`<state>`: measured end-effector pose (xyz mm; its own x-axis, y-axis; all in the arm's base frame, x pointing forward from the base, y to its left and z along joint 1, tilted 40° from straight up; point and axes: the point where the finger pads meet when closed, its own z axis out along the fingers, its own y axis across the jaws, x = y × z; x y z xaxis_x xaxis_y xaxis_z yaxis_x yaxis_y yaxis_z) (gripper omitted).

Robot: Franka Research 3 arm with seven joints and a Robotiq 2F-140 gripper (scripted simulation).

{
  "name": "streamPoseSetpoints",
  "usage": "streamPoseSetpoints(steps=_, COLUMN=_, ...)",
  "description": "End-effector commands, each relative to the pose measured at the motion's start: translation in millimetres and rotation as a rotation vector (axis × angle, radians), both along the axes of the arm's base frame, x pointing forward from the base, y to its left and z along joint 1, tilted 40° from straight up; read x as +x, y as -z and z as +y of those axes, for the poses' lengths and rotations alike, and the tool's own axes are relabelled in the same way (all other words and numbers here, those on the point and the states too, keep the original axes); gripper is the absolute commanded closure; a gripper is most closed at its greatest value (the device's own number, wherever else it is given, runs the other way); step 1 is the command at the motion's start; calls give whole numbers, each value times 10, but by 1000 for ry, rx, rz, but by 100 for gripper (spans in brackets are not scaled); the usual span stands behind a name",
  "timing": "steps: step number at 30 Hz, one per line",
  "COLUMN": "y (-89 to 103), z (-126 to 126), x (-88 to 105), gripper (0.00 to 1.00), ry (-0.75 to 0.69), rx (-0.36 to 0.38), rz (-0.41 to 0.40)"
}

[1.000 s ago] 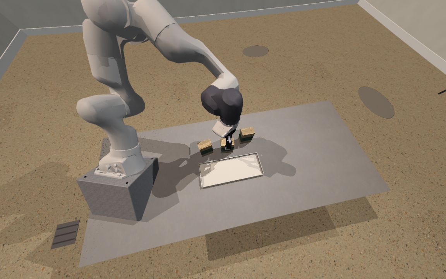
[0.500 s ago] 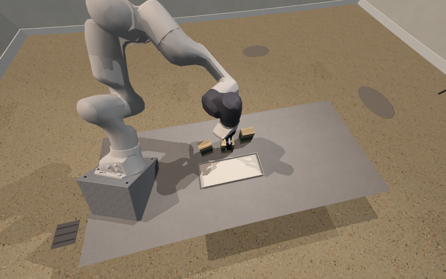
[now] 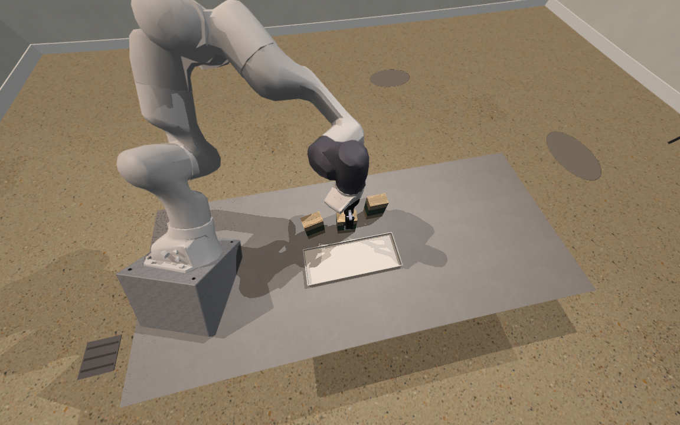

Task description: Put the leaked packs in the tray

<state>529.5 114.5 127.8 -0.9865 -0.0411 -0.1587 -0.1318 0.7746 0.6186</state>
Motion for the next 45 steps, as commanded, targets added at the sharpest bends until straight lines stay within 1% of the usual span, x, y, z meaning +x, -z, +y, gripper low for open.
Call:
streamPoseSetpoints(steps=1, y=14, z=14, x=-6, gripper=47, ry=-3, rx=1, rz=-3)
streamPoseSetpoints(steps=24, y=14, z=14, x=-6, gripper=47, ry=-3, rx=1, rz=-3)
streamPoseSetpoints(steps=25, y=14, z=14, x=-6, gripper=77, ry=-3, rx=1, rz=-3)
streamPoseSetpoints(steps=45, y=14, z=14, x=-6, gripper=77, ry=-3, rx=1, rz=-3)
